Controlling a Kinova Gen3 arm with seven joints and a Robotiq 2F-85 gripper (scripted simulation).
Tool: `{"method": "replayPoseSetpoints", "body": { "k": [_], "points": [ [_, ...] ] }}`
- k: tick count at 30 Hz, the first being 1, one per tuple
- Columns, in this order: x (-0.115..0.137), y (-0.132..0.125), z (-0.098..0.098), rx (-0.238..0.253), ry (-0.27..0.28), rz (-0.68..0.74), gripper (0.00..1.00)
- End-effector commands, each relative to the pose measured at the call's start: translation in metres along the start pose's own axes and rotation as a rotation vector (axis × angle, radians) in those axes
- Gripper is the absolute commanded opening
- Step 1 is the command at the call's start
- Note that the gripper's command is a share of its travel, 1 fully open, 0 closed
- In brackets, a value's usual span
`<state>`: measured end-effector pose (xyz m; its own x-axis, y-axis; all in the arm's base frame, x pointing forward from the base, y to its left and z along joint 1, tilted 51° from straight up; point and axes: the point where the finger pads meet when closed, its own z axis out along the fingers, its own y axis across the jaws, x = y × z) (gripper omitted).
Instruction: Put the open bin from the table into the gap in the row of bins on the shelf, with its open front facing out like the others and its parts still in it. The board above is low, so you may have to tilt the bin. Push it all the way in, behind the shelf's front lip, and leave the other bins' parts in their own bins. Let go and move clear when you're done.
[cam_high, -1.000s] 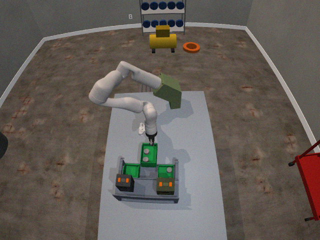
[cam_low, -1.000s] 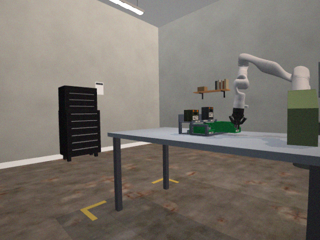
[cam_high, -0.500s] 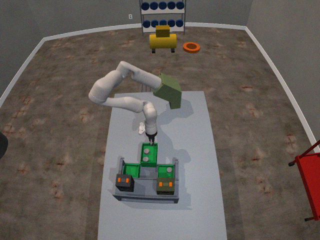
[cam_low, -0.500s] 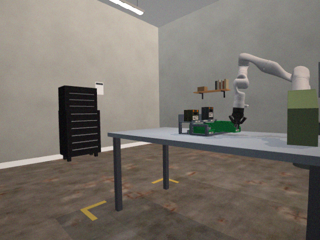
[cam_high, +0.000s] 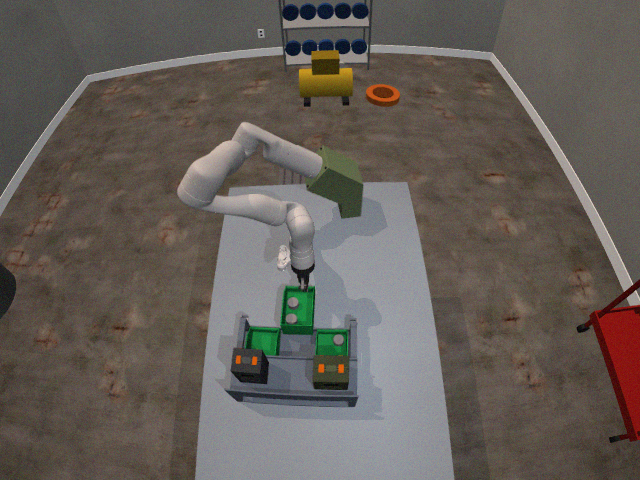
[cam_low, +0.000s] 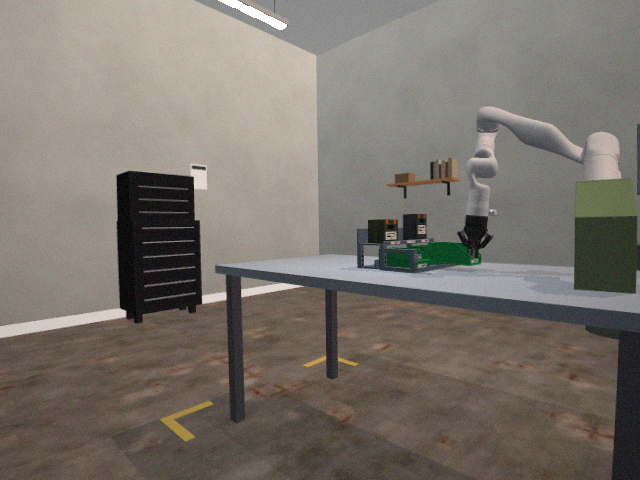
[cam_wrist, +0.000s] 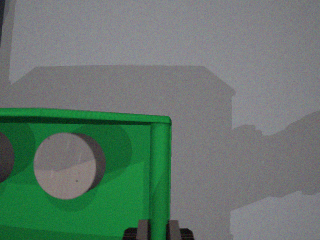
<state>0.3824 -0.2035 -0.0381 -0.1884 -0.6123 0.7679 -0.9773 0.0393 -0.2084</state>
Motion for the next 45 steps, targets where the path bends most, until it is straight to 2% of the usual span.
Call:
{"method": "replayPoseSetpoints", "body": {
  "k": [1, 34, 39, 45],
  "points": [
    [-0.0006, -0.001, -0.0007, 0.002, -0.001, 0.0, 0.1],
    [-0.0011, -0.002, -0.0001, 0.005, -0.002, 0.0, 0.1],
    [-0.0005, -0.0006, 0.001, -0.058, -0.001, 0.0, 0.1],
    [-0.0005, -0.0006, 0.001, -0.058, -0.001, 0.0, 0.1]
  ]
}}
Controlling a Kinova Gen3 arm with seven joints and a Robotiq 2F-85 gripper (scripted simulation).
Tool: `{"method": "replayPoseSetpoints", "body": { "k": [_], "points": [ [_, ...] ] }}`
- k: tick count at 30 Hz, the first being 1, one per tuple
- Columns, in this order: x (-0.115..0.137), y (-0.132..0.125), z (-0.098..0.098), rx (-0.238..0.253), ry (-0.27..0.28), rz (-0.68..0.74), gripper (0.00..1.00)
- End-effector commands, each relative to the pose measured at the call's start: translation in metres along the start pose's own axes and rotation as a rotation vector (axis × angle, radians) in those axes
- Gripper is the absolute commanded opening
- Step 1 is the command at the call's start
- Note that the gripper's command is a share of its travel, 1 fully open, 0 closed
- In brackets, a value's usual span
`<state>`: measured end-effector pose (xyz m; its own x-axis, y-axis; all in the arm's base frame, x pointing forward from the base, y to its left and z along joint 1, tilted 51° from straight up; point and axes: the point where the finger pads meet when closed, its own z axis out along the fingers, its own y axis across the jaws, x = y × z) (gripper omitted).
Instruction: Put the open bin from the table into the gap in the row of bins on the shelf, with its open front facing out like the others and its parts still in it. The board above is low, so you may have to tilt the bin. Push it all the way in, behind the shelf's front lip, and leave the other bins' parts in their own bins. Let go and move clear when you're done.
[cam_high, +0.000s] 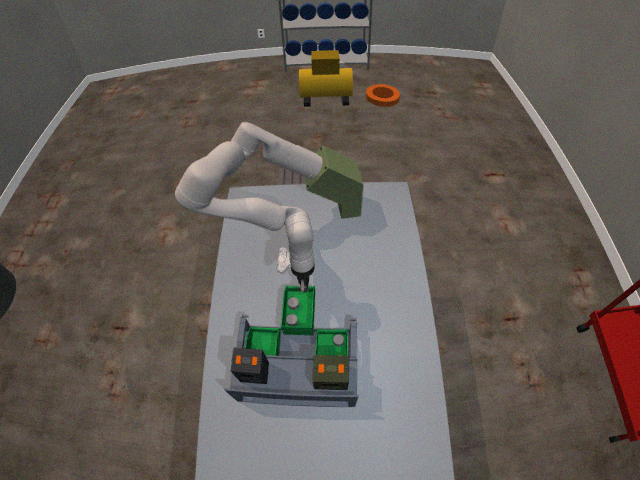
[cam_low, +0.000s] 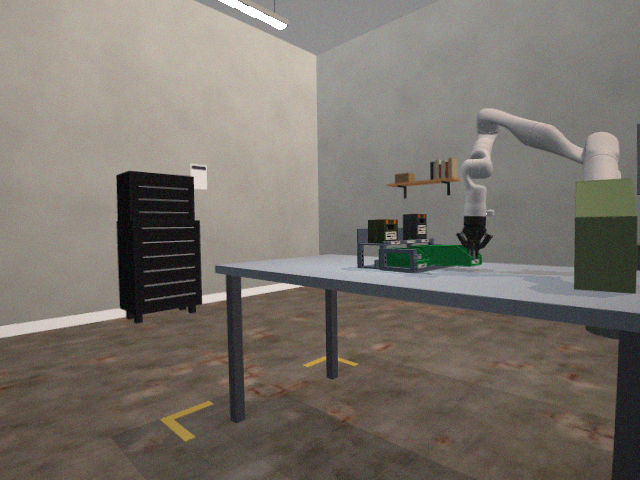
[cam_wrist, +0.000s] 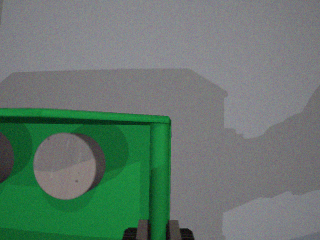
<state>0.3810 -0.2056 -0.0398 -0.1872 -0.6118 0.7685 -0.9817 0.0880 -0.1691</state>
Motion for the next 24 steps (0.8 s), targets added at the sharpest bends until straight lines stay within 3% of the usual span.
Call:
{"method": "replayPoseSetpoints", "body": {
  "k": [1, 6, 11, 24],
  "points": [
    [-0.0008, -0.0021, -0.0017, 0.004, -0.002, 0.001, 0.1],
    [-0.0008, -0.0021, -0.0017, 0.004, -0.002, 0.001, 0.1],
    [-0.0011, -0.0028, -0.0023, -0.047, -0.002, 0.001, 0.1],
    [-0.0006, -0.004, -0.0016, -0.049, -0.002, 0.001, 0.1]
  ]
}}
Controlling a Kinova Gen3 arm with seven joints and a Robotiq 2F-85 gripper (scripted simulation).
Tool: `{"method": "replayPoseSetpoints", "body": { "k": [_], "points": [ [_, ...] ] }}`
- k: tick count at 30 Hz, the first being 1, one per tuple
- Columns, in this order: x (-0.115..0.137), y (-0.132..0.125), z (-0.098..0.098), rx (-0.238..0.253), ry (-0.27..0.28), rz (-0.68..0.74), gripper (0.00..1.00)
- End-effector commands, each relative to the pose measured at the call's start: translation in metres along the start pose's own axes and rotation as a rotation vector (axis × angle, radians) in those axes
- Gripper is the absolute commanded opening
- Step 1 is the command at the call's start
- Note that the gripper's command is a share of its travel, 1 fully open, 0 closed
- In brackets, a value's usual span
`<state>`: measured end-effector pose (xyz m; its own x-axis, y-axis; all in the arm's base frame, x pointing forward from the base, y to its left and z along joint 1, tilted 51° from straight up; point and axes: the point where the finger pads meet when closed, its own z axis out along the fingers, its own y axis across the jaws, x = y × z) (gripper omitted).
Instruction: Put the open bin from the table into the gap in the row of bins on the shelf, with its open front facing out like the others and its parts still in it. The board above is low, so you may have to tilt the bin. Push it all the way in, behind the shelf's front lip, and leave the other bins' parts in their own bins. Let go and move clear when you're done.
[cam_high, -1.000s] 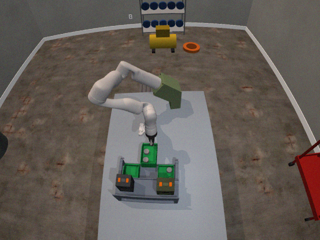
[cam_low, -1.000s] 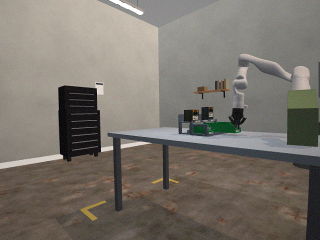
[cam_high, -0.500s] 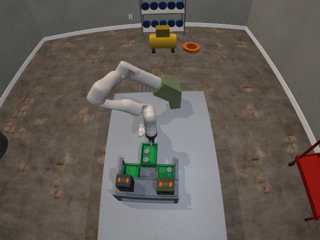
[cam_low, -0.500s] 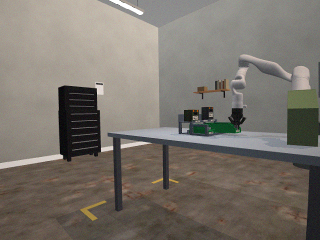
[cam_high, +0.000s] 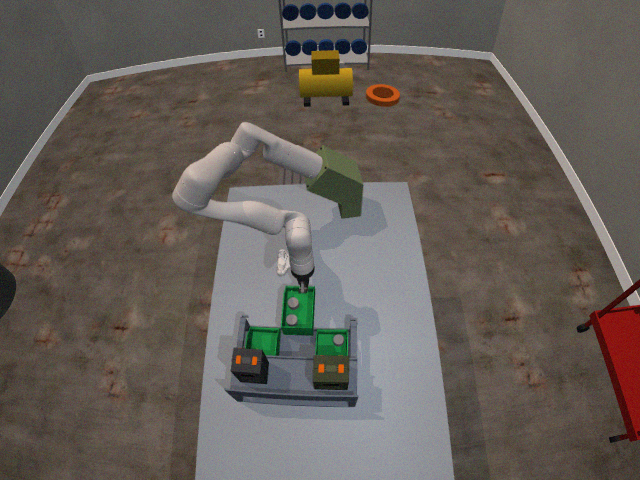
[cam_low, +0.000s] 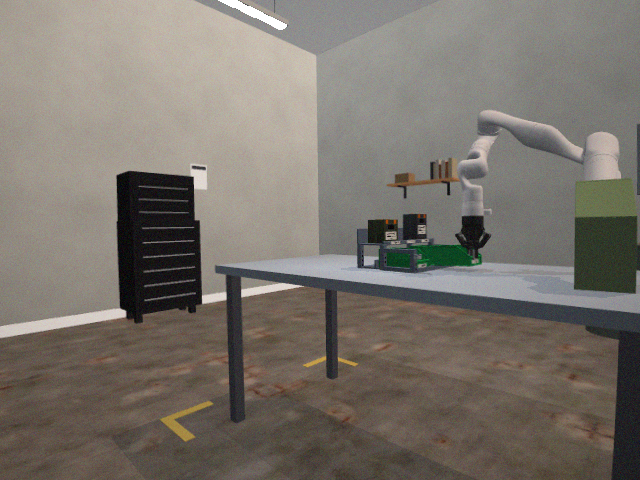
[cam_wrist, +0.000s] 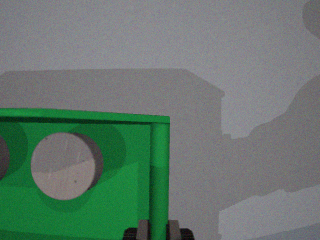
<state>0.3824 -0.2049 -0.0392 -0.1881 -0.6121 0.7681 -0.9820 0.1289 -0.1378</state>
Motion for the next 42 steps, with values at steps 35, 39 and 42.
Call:
{"method": "replayPoseSetpoints", "body": {
  "k": [35, 39, 42],
  "points": [
    [0.0, -0.023, 0.0, 0.003, -0.001, 0.0, 0.1],
    [0.0, -0.029, 0.0, 0.004, -0.002, 0.0, 0.1],
    [0.0, -0.029, 0.0, 0.004, -0.002, 0.0, 0.1]
  ]
}}
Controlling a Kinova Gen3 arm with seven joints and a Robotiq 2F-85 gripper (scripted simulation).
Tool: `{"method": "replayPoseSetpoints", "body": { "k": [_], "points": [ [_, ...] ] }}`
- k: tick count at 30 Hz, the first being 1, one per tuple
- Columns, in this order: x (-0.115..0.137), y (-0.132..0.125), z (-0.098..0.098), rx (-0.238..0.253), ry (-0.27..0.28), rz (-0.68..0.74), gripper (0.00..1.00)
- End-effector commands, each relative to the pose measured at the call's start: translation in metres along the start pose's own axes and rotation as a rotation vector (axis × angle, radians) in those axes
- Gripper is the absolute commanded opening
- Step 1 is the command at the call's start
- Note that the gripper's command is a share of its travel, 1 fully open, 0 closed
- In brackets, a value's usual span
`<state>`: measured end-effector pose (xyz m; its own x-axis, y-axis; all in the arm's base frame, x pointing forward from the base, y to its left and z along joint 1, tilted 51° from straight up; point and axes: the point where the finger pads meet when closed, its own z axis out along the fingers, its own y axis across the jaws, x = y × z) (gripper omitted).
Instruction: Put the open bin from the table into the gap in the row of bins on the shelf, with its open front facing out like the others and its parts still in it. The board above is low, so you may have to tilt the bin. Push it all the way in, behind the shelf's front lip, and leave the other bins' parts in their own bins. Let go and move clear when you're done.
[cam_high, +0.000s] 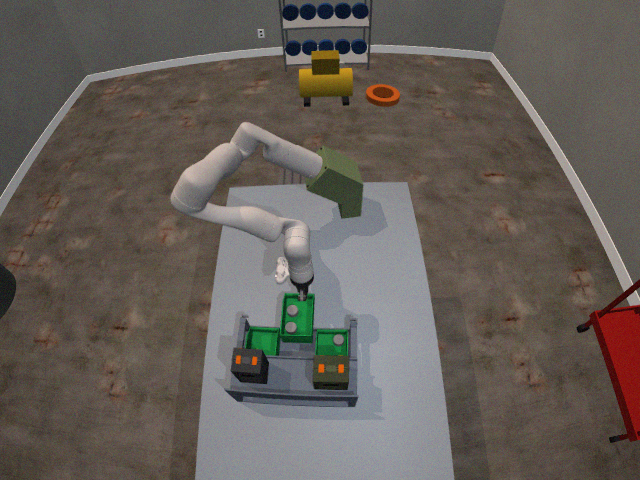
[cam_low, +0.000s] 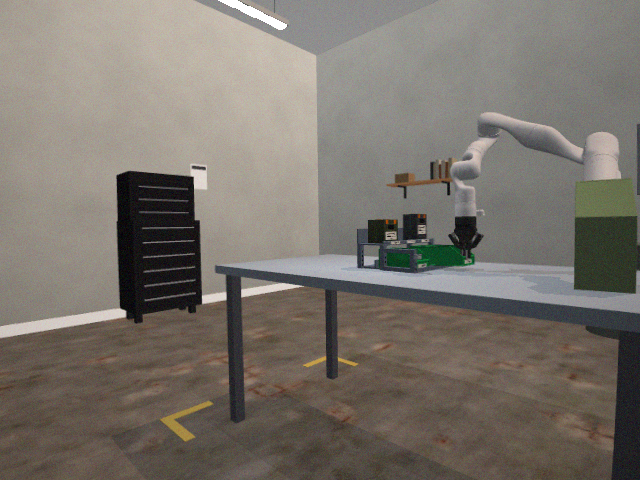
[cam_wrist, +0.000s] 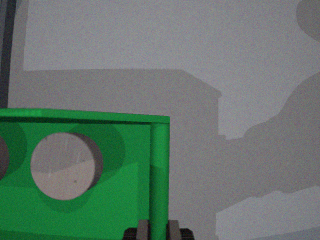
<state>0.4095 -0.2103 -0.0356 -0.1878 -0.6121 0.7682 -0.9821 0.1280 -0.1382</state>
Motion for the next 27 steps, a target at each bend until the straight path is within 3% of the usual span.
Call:
{"method": "replayPoseSetpoints", "body": {
  "k": [1, 27],
  "points": [
    [-0.001, -0.001, -0.001, 0.003, -0.002, 0.0, 0.1],
    [0.0, -0.014, -0.001, 0.002, -0.001, 0.0, 0.1]
  ]
}}
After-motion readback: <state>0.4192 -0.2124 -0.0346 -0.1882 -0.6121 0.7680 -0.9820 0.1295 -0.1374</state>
